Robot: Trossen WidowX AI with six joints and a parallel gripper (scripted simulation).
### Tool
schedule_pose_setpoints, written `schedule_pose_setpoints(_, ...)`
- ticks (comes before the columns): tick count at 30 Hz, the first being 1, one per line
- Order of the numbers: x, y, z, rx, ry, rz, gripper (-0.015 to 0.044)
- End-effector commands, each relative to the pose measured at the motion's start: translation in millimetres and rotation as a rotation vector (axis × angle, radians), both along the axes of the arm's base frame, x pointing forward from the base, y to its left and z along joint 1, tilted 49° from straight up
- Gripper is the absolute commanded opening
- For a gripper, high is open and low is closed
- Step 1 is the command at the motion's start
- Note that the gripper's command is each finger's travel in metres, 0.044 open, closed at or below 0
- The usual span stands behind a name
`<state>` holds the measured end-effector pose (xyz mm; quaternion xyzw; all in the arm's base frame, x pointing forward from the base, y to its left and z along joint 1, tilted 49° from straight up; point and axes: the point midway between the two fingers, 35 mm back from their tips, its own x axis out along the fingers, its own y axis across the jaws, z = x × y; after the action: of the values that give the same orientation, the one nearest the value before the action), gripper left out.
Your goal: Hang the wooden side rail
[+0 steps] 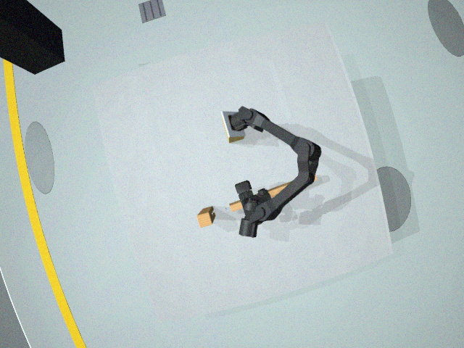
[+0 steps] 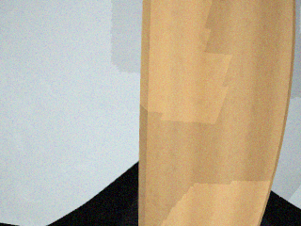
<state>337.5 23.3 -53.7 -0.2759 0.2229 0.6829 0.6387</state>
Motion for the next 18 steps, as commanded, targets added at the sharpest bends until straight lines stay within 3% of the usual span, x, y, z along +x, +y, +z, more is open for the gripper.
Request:
schedule_pose_setpoints(1,2.8,-4.8,2.6,-0.001,-0.012,-0.006,0.0000)
schedule_pose_setpoints(18,2.8,-6.8,4.4,-0.001,-0.012,-0.006,0.0000)
